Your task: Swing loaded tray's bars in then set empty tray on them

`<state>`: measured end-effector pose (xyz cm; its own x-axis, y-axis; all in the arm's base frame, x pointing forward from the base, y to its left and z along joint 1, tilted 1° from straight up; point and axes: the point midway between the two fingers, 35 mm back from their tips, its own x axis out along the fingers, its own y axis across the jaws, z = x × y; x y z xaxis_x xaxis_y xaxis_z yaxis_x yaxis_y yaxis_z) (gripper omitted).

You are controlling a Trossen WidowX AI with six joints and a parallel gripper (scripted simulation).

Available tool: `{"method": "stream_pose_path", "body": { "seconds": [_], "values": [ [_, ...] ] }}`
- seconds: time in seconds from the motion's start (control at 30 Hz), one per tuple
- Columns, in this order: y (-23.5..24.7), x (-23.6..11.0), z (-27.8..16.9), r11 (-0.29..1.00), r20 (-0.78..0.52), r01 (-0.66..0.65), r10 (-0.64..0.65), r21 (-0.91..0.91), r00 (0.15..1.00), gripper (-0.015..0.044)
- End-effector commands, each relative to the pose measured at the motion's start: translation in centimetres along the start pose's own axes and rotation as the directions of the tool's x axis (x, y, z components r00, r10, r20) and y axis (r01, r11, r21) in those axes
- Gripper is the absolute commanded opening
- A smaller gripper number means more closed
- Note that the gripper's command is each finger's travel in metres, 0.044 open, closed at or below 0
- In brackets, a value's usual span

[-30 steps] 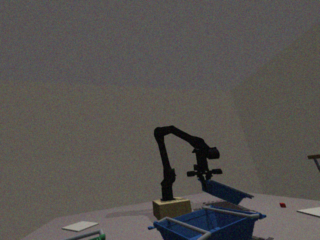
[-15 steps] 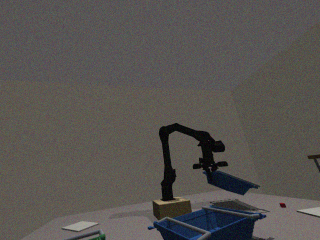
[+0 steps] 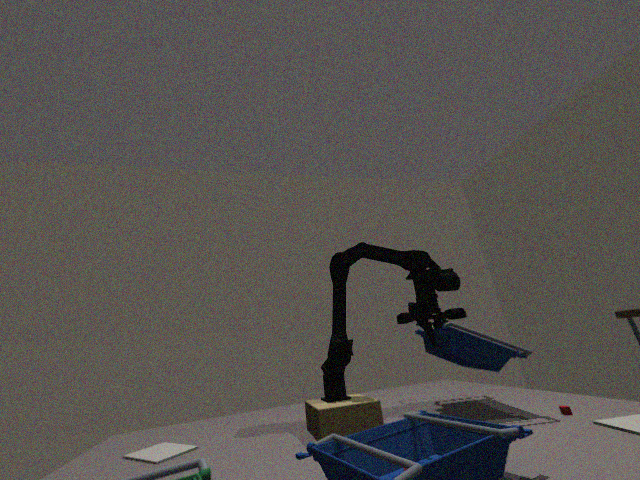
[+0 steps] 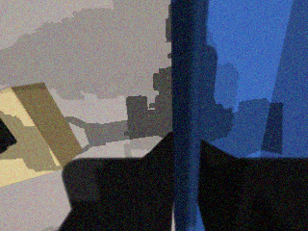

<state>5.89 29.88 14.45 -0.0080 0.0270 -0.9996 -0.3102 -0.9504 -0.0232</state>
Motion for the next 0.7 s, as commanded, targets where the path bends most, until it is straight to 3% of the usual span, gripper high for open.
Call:
{"method": "stream_pose_path", "body": {
  "seconds": [0.0,0.67],
  "values": [
    [-1.3,-1.6,0.2,1.000,0.004,0.022,-0.022,-0.002,1.000,0.0000],
    [-2.4,-2.6,0.3,1.000,0.004,0.022,-0.022,-0.002,1.000,0.0000]
  ]
}}
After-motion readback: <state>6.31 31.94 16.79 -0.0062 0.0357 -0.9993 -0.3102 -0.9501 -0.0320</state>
